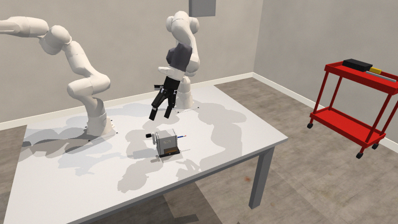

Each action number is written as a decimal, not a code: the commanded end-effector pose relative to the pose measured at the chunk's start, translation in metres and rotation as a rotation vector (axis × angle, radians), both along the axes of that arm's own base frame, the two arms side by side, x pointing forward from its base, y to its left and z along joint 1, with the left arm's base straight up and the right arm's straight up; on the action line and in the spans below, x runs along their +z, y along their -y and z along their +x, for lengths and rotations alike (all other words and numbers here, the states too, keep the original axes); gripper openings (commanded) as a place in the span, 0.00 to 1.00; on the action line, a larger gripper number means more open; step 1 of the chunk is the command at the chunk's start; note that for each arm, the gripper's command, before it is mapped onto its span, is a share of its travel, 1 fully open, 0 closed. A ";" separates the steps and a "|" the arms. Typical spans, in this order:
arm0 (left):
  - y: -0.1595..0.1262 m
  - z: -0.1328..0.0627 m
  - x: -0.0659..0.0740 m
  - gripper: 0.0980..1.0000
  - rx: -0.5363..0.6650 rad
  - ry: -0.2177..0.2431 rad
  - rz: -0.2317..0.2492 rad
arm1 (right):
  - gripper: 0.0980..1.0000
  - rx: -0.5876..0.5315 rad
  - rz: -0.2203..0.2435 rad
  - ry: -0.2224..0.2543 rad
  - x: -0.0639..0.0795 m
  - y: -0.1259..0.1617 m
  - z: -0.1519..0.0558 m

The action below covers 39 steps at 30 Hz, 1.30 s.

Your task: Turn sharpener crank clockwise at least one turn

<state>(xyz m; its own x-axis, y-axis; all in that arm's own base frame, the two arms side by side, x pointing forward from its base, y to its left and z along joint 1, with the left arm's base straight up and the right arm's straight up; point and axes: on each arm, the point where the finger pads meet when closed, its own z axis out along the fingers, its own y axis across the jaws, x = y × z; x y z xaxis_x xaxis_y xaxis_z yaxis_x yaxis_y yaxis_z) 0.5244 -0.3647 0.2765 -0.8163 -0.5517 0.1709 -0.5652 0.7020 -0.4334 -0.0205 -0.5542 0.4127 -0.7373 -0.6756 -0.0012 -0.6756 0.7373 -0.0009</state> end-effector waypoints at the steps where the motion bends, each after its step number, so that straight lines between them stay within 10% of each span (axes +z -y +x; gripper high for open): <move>1: 0.001 -0.003 -0.002 1.00 0.083 -0.054 0.015 | 1.00 0.005 0.000 -0.002 0.000 0.000 -0.001; 39: 0.025 -0.014 -0.006 1.00 0.316 -0.181 0.135 | 1.00 0.005 0.000 -0.002 0.000 0.000 -0.001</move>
